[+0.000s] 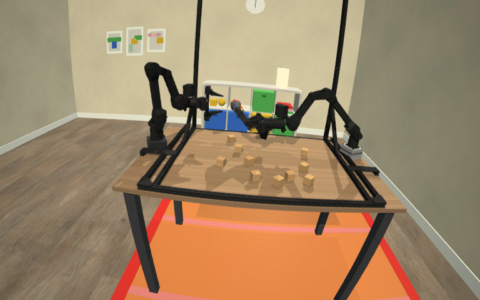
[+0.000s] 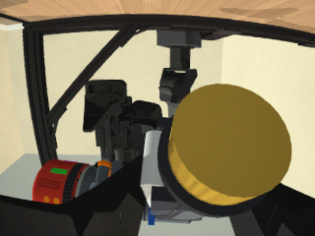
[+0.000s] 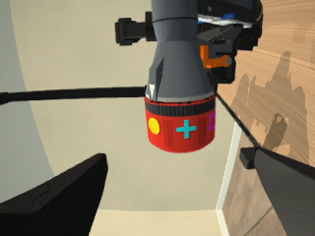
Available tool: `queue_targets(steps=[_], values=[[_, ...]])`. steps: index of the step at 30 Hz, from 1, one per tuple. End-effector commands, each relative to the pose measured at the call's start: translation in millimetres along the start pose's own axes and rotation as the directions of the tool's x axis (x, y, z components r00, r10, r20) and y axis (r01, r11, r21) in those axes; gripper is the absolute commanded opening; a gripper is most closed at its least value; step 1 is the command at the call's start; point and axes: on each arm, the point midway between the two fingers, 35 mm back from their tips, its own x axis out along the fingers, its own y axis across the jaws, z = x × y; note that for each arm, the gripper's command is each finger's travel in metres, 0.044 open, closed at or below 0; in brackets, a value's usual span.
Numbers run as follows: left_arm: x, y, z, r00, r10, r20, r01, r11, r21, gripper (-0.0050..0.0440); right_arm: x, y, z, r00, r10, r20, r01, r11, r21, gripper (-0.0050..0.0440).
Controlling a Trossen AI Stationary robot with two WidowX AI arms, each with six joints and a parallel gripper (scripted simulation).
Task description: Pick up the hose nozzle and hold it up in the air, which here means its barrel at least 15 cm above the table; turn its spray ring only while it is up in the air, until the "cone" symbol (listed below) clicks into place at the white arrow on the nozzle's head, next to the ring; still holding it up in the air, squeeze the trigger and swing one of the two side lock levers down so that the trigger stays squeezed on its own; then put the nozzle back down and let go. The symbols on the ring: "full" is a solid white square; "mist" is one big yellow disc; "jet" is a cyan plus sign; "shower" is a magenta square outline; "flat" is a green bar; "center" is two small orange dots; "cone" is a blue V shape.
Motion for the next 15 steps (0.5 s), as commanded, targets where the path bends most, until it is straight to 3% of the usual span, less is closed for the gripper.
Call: queue_targets(steps=[1,15], values=[[0.4,-0.3,-4.2,1.0,-0.001,-0.016,0.001,1.0,-0.001,0.0,0.3,-3.8,2.5,1.0,-0.004,0.009,0.004,1.0,0.013,0.04],[0.4,-0.3,-4.2,1.0,-0.001,-0.016,0.001,1.0,-0.001,0.0,17.7,-4.4,1.4,1.0,-0.004,0.009,0.004,1.0,0.013,0.04]])
